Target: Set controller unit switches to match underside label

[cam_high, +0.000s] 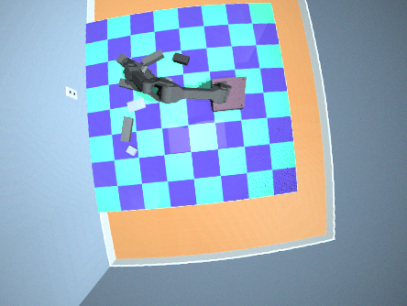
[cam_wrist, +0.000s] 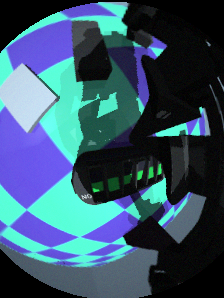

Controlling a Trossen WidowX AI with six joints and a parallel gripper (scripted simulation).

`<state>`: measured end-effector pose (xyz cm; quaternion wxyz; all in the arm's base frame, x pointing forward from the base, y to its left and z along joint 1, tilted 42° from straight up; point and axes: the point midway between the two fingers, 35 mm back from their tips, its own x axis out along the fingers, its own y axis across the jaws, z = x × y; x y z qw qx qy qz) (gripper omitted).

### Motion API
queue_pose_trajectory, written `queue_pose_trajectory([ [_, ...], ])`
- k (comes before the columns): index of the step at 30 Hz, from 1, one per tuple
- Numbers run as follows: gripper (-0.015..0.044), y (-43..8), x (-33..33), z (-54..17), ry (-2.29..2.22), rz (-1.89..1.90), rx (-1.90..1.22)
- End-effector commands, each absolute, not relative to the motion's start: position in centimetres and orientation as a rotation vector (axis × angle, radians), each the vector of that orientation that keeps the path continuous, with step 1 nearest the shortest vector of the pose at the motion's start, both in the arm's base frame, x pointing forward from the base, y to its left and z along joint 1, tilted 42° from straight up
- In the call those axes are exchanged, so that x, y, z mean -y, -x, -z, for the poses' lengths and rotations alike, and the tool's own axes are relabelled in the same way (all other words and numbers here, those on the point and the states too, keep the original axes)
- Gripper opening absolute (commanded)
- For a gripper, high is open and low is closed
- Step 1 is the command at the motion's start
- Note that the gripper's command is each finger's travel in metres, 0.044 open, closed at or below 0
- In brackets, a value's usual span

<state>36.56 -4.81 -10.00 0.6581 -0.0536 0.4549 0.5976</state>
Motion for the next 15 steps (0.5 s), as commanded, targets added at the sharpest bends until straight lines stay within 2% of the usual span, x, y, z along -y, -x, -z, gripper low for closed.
queue_pose_trajectory([
  [1,0.0000,-36.6,4.2,10.6,0.115,-1.351,-1.028],
  [15,0.0000,-36.6,3.1,11.8,0.114,-1.352,-1.028],
])
